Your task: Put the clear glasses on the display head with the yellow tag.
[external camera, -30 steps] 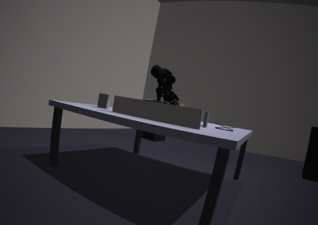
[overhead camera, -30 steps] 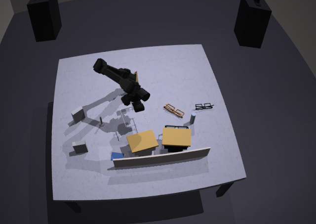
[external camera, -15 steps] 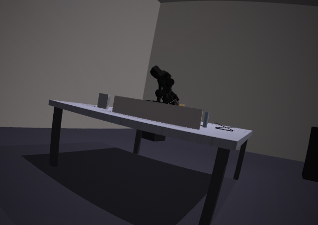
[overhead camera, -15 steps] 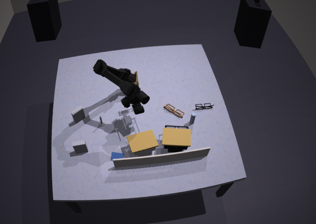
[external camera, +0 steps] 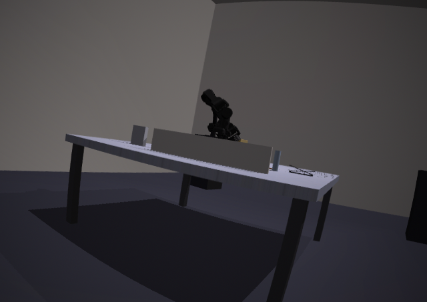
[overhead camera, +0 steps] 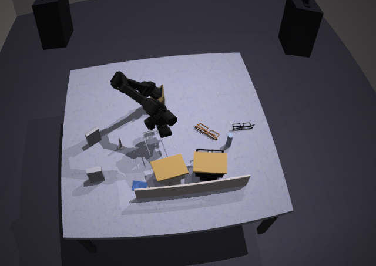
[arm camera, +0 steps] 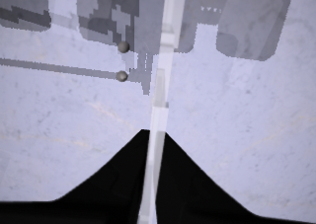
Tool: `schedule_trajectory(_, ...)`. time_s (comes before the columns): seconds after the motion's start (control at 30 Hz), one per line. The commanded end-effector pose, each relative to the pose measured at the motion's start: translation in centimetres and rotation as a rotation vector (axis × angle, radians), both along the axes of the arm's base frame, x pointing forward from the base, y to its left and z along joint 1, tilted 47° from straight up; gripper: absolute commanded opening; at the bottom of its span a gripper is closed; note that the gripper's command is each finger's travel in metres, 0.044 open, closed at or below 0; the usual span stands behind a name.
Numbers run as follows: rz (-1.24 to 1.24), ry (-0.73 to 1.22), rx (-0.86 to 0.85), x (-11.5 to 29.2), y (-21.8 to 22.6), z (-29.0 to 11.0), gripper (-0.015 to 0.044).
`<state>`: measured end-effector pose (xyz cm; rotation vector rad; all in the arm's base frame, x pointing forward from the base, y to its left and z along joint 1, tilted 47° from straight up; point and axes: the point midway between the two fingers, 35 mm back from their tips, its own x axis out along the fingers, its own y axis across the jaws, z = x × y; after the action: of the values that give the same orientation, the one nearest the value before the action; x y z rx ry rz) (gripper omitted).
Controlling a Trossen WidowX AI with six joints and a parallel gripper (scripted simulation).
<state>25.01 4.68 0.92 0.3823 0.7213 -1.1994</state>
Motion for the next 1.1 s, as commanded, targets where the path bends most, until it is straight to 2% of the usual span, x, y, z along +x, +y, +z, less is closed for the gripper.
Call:
schedule_trajectory(0.0,0.007,-0.001,-0.005,0.4,0.0,-0.1,0.0000)
schedule_trajectory(1.07,0.007,-0.004,-0.004,4.8,1.4,-0.6,0.0000)
